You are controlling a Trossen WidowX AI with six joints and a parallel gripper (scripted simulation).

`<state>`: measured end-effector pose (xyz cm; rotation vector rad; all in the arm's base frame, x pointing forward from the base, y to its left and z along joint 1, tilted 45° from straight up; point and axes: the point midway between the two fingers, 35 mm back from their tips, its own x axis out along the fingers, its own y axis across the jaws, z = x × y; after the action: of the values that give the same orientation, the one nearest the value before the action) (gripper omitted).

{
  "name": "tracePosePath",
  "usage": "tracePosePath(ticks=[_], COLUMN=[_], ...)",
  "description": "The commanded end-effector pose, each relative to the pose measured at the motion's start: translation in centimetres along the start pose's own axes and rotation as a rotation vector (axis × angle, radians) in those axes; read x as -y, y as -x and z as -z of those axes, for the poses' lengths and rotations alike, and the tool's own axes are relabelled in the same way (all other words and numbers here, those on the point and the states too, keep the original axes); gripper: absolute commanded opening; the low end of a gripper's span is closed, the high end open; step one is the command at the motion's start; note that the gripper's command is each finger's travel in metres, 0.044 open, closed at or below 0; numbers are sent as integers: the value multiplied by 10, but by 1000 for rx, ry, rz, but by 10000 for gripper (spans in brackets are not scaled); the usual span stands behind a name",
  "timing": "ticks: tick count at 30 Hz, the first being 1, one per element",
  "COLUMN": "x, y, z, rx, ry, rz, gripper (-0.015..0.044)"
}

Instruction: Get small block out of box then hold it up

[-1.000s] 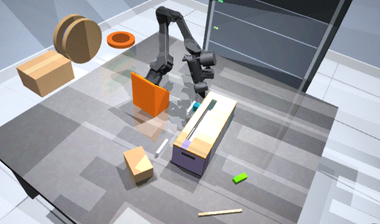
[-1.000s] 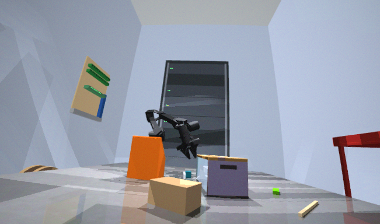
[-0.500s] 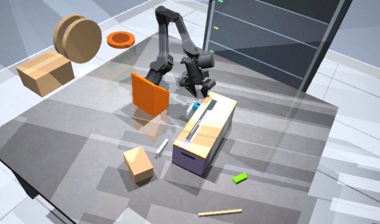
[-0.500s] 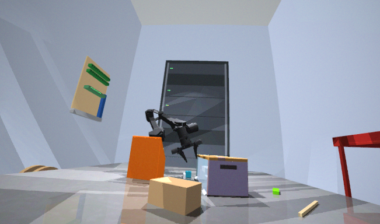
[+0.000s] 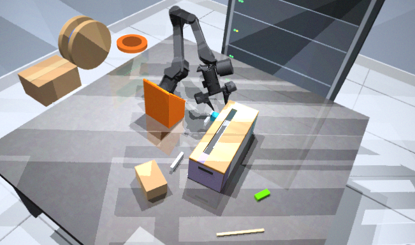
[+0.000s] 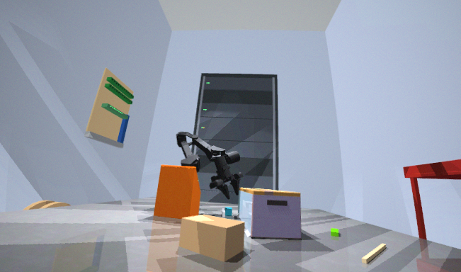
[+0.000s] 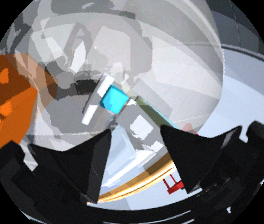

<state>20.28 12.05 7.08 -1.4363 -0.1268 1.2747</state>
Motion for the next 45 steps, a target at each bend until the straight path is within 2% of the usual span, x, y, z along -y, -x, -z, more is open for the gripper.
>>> tracePosePath(ticks=[1,22,45], x=[-9,-9,-18], y=[-11,-12,-47], z=[-10,-10,-17], rx=[19,19,21], ry=[872,877,878], rz=[18,18,12], gripper=[285,285,285])
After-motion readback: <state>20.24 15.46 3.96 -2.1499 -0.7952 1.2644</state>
